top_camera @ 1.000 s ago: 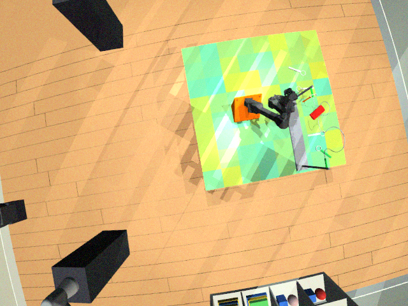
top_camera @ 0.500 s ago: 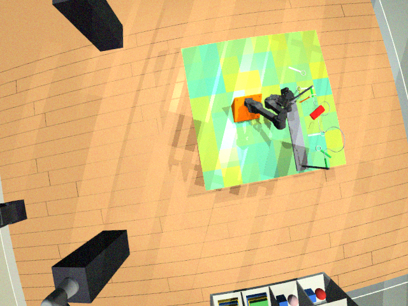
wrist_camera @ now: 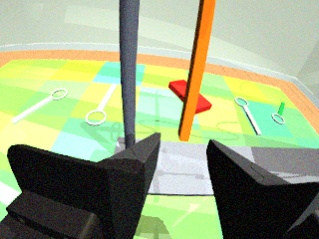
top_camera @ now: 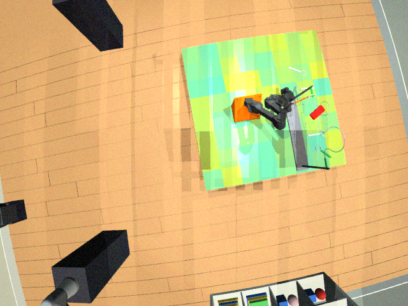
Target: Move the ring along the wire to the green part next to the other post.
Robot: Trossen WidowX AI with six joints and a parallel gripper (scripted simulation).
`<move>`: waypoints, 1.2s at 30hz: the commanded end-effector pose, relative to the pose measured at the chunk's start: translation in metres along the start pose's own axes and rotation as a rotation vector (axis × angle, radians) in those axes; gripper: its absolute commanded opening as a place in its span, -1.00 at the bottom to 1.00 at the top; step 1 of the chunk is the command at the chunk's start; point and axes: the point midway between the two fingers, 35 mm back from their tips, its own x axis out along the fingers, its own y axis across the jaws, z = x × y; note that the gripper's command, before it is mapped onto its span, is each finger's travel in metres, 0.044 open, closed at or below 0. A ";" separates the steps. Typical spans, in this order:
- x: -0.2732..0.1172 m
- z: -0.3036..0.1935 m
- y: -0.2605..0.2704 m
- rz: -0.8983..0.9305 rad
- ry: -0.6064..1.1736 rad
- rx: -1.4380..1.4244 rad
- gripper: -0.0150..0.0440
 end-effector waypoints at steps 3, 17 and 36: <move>0.000 0.000 -0.001 -0.006 0.000 0.006 0.05; -0.050 -0.005 -0.002 0.058 0.042 -0.075 1.00; -0.054 -0.006 -0.002 0.061 0.044 -0.081 1.00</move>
